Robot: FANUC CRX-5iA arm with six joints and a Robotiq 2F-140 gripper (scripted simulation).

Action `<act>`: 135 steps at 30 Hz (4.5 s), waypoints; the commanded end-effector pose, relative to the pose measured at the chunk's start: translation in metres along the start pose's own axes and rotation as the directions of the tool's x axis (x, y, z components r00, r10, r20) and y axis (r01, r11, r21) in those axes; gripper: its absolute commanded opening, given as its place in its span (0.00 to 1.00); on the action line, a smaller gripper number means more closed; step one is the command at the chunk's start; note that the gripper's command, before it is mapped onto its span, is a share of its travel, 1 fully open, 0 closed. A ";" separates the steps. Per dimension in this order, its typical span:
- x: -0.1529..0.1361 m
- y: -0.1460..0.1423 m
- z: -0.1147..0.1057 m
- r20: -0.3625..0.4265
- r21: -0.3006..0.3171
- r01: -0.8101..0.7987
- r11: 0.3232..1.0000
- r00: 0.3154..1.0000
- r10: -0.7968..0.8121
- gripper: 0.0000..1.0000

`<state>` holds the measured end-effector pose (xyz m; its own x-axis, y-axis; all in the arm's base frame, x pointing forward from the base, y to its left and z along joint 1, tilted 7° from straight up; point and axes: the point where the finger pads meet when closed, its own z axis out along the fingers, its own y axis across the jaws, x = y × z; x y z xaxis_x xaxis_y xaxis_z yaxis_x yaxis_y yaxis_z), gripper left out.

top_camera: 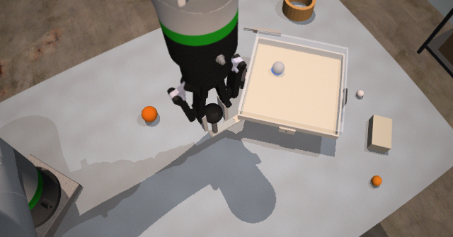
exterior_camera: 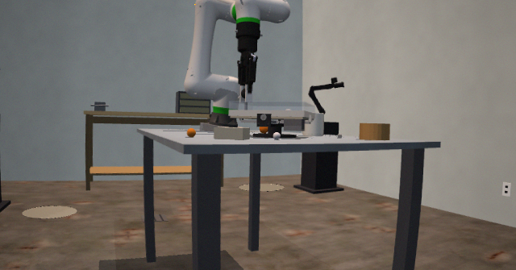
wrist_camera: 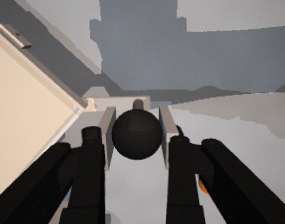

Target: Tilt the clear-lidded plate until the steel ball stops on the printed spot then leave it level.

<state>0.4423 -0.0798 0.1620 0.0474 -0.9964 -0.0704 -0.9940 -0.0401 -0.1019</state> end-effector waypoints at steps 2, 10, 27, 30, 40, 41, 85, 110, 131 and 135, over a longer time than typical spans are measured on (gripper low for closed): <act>0.000 0.000 0.000 0.000 0.001 0.000 1.000 1.000 0.000 0.10; 0.000 0.000 0.000 0.000 0.001 0.000 1.000 1.000 0.000 0.10; 0.000 0.000 0.000 0.000 0.001 0.000 1.000 1.000 0.000 0.10; 0.000 0.000 0.000 0.000 0.001 0.000 1.000 1.000 0.000 0.10; 0.000 0.000 0.000 0.000 0.001 0.000 1.000 1.000 0.000 0.10; 0.000 0.000 0.000 0.000 0.001 0.000 1.000 1.000 0.000 0.10; 0.000 0.000 0.000 0.000 0.001 0.000 1.000 1.000 0.000 0.42; 0.000 0.000 -0.007 0.000 0.001 0.000 1.000 1.000 0.000 0.42; 0.000 0.000 -0.035 0.000 0.001 0.000 1.000 1.000 0.000 0.42; 0.000 0.000 -0.042 0.000 0.001 0.000 1.000 1.000 0.000 0.42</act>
<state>0.4387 -0.0827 0.1990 0.0473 -0.9964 -0.0701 -0.9940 -0.0400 -0.1021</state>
